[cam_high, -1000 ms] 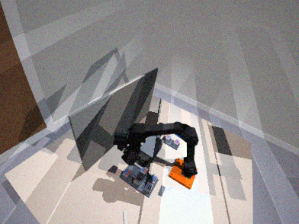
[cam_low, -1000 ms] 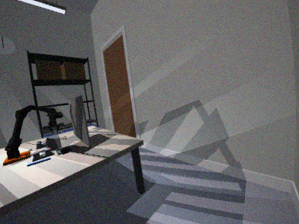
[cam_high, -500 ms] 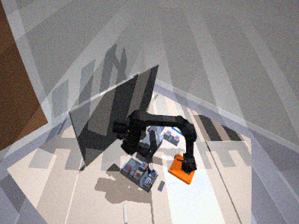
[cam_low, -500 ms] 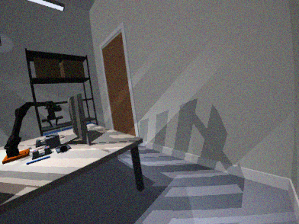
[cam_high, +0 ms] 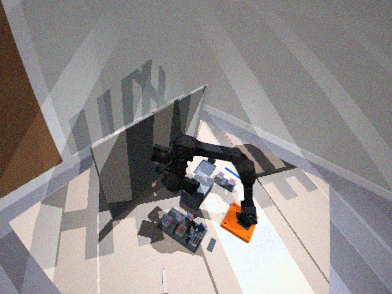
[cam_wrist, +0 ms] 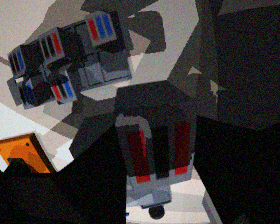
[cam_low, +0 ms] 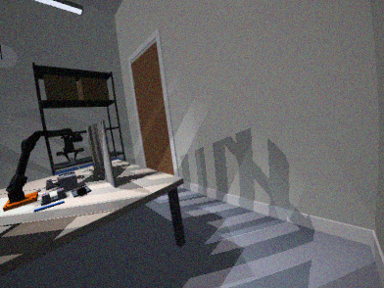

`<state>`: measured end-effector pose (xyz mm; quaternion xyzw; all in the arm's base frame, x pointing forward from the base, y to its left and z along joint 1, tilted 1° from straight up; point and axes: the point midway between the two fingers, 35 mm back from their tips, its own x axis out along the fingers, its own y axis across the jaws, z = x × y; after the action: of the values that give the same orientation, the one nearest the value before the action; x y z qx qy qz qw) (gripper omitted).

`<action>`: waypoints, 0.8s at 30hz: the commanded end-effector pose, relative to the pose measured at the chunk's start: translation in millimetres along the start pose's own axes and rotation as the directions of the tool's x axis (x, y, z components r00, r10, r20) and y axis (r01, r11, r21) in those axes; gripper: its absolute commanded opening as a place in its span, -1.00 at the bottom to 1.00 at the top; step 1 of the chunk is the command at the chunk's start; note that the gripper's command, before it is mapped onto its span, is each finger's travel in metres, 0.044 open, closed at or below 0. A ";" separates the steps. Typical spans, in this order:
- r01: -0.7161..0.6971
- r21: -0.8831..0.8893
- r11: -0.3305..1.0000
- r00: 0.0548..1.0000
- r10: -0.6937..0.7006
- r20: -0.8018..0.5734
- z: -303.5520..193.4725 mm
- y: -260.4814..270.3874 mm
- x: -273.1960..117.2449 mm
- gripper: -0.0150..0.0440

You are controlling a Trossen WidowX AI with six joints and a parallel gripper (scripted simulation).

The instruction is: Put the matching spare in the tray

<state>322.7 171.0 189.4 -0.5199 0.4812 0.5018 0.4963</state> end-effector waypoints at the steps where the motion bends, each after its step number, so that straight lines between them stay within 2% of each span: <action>1: 0.000 0.011 1.000 1.000 0.000 0.004 -23.8 -10.0 -1.1 -0.49; 24: 0.020 0.025 0.999 1.000 -0.019 -0.019 -167.0 -40.0 -4.8 -0.49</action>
<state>367.7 27.7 195.0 -0.5193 0.4875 0.4865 0.5060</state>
